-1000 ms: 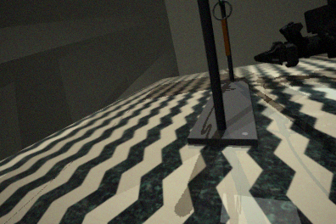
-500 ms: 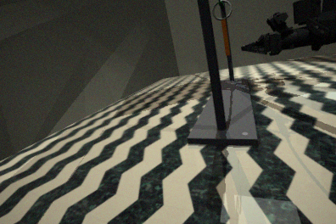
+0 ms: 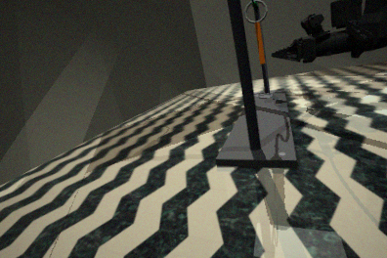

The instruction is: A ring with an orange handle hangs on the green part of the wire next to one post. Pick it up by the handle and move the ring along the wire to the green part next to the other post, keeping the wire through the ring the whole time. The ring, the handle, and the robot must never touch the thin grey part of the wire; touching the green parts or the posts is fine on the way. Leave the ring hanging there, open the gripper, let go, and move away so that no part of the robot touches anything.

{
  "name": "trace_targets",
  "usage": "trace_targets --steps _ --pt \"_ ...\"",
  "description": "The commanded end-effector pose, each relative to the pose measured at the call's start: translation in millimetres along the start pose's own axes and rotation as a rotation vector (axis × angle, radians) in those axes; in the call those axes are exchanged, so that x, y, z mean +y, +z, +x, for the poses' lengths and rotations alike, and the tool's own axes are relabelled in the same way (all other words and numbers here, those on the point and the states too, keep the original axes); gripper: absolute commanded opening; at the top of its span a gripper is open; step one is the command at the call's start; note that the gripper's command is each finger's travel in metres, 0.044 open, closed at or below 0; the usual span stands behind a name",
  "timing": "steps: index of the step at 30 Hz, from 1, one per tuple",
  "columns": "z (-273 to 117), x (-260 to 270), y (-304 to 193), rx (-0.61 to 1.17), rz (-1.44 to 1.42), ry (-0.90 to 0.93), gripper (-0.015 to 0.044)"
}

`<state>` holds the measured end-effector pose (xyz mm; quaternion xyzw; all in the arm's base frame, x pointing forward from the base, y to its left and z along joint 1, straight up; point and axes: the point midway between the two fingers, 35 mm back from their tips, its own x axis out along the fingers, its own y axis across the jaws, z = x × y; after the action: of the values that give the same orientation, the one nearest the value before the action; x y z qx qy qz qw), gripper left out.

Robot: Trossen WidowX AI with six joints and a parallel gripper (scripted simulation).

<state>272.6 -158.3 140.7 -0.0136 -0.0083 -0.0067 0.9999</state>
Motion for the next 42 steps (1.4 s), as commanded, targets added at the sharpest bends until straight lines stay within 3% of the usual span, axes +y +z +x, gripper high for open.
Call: trace_targets --steps 1,42 --pt "7 -2 -1 0.003 0.011 -0.004 0.0160" --pt "59 1 -1 -0.002 0.011 -0.004 0.0160"
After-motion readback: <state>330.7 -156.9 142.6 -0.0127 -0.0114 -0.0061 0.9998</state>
